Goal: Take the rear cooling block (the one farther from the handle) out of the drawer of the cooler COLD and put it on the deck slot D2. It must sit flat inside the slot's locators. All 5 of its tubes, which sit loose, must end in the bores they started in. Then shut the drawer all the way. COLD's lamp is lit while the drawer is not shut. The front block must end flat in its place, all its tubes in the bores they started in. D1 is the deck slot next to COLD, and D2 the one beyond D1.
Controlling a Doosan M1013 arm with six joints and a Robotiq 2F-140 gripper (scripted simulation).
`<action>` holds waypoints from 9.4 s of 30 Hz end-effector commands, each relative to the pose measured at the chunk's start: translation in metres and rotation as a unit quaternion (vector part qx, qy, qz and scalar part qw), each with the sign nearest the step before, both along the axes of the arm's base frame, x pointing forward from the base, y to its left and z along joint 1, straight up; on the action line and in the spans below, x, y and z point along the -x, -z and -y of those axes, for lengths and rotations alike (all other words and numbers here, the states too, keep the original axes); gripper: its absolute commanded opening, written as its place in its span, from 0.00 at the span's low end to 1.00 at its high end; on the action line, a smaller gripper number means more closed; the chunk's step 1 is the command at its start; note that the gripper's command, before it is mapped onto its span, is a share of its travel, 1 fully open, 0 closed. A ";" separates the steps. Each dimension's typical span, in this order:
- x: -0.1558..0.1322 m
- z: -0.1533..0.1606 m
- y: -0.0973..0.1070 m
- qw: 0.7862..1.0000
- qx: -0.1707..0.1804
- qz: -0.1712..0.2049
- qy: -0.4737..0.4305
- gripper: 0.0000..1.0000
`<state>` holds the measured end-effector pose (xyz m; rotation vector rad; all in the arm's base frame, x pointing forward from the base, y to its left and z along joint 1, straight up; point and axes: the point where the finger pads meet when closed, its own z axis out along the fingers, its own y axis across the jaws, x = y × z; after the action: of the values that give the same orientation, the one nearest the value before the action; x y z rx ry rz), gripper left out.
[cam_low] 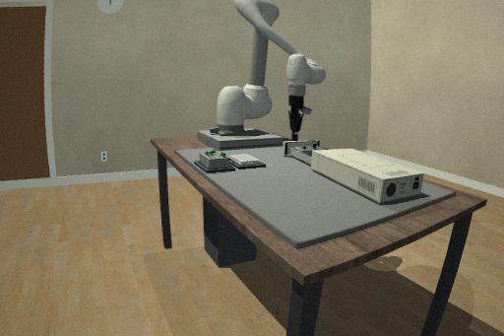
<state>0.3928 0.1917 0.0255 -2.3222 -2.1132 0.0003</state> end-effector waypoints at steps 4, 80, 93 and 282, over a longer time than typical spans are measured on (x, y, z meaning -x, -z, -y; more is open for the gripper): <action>0.004 -0.001 0.013 1.000 -0.001 -0.003 0.004 0.10; -0.019 0.001 0.024 1.000 -0.001 -0.002 0.001 0.10; -0.035 0.003 0.024 1.000 -0.001 -0.002 0.001 0.10; -0.210 0.020 0.025 1.000 -0.001 -0.001 0.000 0.10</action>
<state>0.5953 0.1710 -0.0013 -2.3244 -2.1047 0.0101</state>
